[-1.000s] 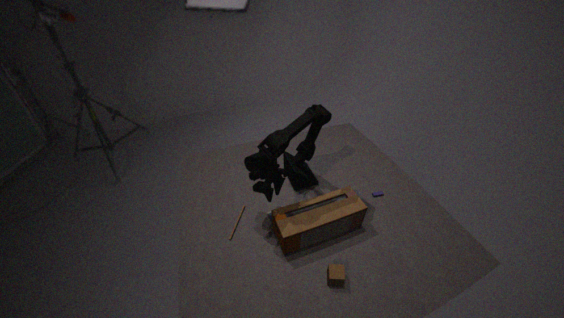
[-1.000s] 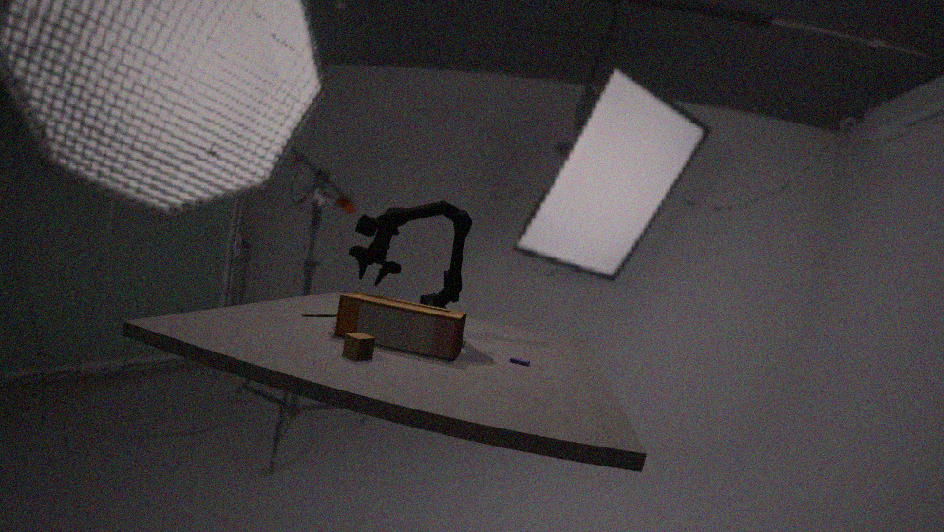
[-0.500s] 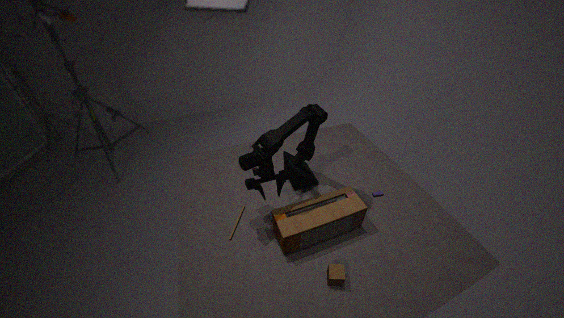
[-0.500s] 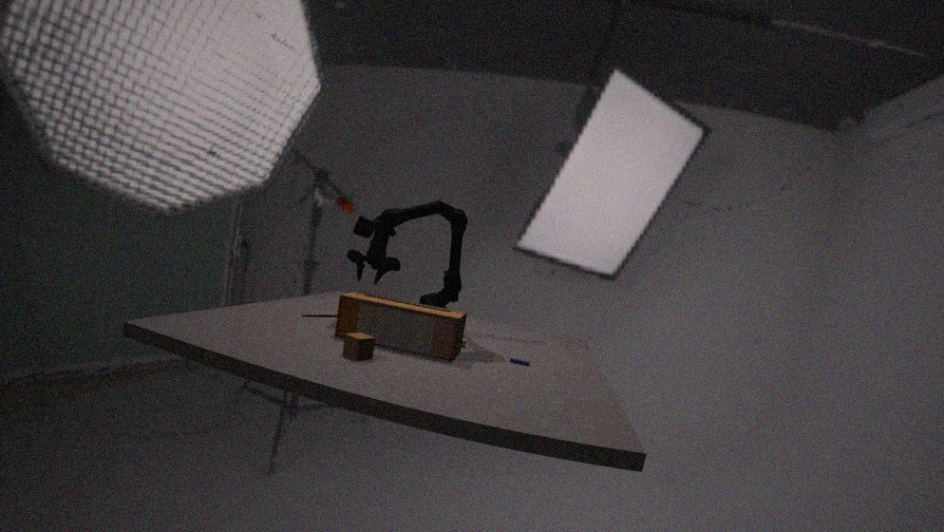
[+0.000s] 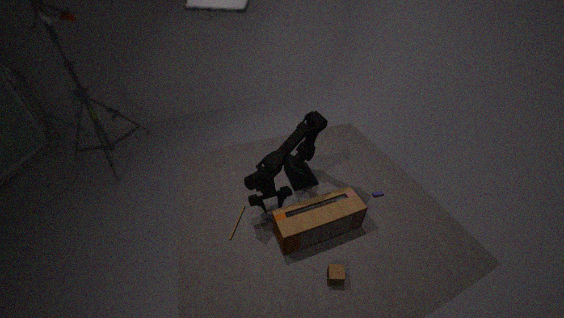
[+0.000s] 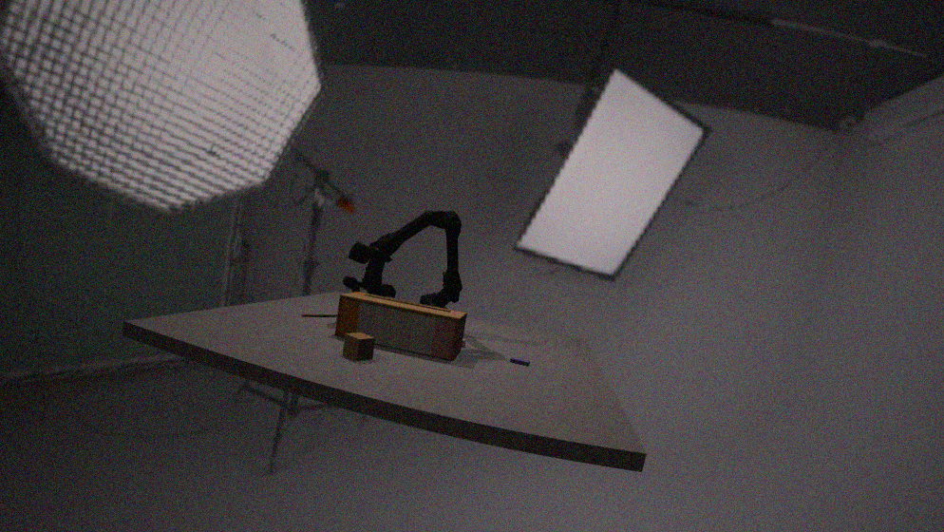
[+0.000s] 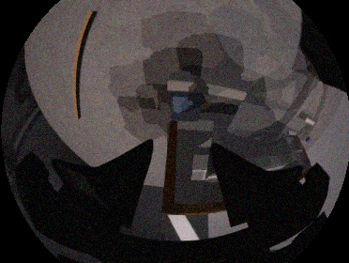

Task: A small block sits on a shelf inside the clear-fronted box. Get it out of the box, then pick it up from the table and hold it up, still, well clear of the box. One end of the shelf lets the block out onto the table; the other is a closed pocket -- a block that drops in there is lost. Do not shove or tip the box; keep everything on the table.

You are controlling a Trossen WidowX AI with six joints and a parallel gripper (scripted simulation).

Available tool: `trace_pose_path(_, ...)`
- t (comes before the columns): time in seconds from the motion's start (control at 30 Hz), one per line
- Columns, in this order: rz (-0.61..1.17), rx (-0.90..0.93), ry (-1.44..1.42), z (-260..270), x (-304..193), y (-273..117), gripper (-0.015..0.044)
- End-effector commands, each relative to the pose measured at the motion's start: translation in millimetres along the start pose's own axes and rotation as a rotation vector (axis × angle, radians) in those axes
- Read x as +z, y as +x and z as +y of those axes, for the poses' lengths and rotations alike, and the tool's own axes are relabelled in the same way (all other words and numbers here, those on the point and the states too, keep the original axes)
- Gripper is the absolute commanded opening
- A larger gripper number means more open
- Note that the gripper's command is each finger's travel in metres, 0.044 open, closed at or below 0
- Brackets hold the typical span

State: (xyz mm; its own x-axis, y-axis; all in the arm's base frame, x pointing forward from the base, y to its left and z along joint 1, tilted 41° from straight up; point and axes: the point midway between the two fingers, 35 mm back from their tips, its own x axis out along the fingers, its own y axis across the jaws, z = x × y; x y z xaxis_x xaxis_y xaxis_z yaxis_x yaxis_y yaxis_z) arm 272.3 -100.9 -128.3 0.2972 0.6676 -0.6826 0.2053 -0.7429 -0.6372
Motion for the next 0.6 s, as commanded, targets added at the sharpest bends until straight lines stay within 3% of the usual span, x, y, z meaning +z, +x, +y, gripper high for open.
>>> trace_pose_path(0.0,0.002,-0.006,0.004,-1,2,6,0.0285)
trace_pose_path(0.57,0.003,-0.007,0.005,-1,13,31,0.0285)
